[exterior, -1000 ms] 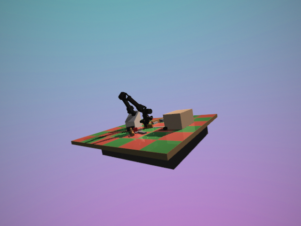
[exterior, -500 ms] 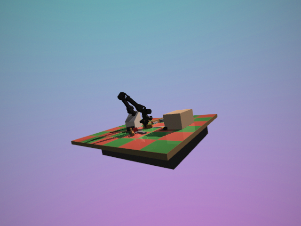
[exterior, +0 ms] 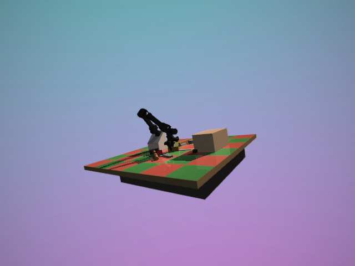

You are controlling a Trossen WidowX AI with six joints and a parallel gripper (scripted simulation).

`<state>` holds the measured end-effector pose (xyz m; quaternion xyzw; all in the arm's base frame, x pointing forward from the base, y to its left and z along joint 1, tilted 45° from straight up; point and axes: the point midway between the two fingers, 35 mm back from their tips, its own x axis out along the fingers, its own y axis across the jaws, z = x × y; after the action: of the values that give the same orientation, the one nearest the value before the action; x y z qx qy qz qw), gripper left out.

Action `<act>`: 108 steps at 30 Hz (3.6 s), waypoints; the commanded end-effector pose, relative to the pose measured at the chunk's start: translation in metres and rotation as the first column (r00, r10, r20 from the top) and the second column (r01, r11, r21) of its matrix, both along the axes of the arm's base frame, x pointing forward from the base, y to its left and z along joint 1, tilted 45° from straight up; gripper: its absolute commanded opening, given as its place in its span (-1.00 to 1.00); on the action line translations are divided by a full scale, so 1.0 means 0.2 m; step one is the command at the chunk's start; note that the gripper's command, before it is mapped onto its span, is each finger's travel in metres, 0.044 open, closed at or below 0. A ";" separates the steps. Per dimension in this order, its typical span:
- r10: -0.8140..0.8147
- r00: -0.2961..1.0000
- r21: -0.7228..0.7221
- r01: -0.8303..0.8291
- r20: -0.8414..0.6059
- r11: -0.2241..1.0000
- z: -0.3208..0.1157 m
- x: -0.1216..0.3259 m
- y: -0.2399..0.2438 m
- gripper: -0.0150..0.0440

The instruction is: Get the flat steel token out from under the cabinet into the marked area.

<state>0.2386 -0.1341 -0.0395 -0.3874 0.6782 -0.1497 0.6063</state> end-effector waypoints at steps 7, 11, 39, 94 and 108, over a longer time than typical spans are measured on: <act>0.020 1.000 0.001 -0.020 -0.011 1.000 0.06 0.02 -0.04 -0.49; 0.024 1.000 0.000 -0.024 -0.015 1.000 0.08 0.02 -0.06 -0.49; 0.032 0.999 -0.002 -0.032 -0.023 0.999 0.19 0.04 -0.17 -0.49; 0.033 0.999 -0.009 -0.033 -0.023 0.999 0.22 0.05 -0.23 0.25; 0.033 0.999 -0.009 -0.033 -0.023 0.999 0.22 0.05 -0.23 -0.14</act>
<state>0.2474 -0.1788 0.0041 -0.4035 0.6788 -0.1355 0.5985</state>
